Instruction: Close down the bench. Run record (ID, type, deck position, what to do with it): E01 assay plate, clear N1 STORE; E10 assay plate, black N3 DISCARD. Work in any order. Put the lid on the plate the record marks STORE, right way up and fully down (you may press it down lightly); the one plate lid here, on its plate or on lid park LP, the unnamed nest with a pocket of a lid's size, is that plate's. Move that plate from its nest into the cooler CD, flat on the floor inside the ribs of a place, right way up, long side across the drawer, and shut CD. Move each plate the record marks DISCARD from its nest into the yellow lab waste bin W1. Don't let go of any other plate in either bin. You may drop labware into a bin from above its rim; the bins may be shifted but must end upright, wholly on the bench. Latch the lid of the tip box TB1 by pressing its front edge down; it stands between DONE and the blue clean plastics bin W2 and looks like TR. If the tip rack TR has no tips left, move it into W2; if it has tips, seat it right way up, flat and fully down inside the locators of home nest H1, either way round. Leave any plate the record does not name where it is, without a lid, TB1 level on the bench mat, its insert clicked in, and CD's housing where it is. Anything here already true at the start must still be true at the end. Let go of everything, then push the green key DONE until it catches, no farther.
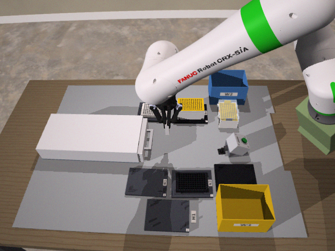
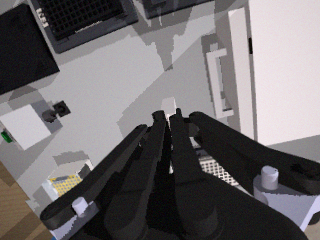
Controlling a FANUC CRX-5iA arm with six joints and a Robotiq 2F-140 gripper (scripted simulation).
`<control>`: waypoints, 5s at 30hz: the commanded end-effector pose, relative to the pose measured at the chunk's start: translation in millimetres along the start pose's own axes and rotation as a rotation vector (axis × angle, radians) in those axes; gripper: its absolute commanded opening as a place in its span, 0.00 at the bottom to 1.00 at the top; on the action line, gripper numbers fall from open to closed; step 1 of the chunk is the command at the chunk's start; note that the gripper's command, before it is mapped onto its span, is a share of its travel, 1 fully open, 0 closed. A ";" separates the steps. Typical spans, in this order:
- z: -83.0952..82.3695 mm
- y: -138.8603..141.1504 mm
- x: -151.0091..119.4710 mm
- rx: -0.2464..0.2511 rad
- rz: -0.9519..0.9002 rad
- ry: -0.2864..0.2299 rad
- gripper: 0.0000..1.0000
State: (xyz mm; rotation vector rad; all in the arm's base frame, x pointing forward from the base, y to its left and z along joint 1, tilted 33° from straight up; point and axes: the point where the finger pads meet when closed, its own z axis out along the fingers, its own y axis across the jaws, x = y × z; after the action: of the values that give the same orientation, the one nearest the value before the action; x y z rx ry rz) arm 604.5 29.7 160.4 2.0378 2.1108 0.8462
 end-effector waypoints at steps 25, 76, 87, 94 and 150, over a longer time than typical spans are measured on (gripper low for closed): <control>-22.6 -1.8 3.4 0.000 0.033 0.000 0.66; -36.1 -89.6 160.0 0.000 1.529 0.000 0.66; -38.7 -106.4 189.9 0.000 1.529 0.000 0.66; -38.7 -106.4 189.9 0.000 1.529 0.000 0.66; 22.6 -106.3 189.9 0.000 1.529 0.000 0.66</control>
State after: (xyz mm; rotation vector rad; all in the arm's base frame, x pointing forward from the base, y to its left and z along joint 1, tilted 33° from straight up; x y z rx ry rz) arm 496.8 219.8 155.9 3.3647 0.1290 0.8076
